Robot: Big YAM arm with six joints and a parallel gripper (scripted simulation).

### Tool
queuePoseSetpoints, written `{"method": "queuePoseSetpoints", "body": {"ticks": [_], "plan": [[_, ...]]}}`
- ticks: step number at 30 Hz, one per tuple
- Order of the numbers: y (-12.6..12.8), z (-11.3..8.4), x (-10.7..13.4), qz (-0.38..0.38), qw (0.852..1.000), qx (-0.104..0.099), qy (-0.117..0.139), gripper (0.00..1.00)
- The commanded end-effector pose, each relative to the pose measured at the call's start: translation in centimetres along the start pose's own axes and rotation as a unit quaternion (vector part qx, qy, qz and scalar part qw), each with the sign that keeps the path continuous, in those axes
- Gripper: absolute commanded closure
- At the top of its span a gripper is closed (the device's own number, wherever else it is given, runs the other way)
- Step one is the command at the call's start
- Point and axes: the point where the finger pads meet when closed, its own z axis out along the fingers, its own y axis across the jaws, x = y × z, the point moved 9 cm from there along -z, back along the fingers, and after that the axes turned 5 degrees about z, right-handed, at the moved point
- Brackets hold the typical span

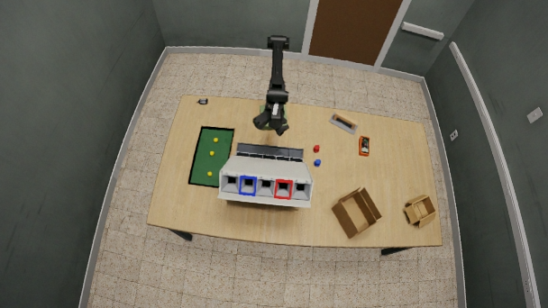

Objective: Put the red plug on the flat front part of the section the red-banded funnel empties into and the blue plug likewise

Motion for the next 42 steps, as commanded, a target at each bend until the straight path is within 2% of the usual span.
{"method": "queuePoseSetpoints", "body": {"ticks": [1, 2, 4, 5, 8, 10, 11, 12, 13, 14, 17, 19, 20, 23, 29, 42], "plan": [[-1.0, -0.1, 0.0, -0.082, 0.997, 0.003, 0.006, 0.00], [-1.2, -0.2, 0.1, -0.123, 0.992, 0.004, 0.005, 0.00], [-1.0, 0.0, 0.0, -0.123, 0.992, 0.006, 0.008, 0.00], [-1.3, -0.2, 0.2, -0.161, 0.987, 0.005, 0.005, 0.00], [-1.2, -0.2, 0.1, -0.161, 0.987, 0.006, 0.007, 0.00], [-1.6, -0.3, 0.3, -0.232, 0.973, 0.007, 0.004, 0.00], [-1.6, -0.3, 0.3, -0.232, 0.973, 0.006, 0.005, 0.00], [-1.7, -0.4, 0.3, -0.262, 0.965, 0.006, 0.005, 0.00], [-1.7, -0.4, 0.3, -0.262, 0.965, 0.006, 0.005, 0.00], [-1.8, -0.4, 0.4, -0.290, 0.957, 0.007, 0.005, 0.00], [-1.8, -0.3, 0.3, -0.315, 0.949, 0.009, 0.008, 0.00], [-2.1, -0.5, 0.5, -0.354, 0.935, 0.009, 0.005, 0.00], [-2.0, -0.4, 0.4, -0.354, 0.935, 0.010, 0.008, 0.00], [-2.2, -0.5, 0.5, -0.389, 0.921, 0.009, 0.005, 0.00], [-2.1, -0.3, 0.4, -0.402, 0.915, 0.012, 0.010, 0.00], [-2.1, -0.3, 0.4, -0.403, 0.915, 0.012, 0.010, 0.00]]}}
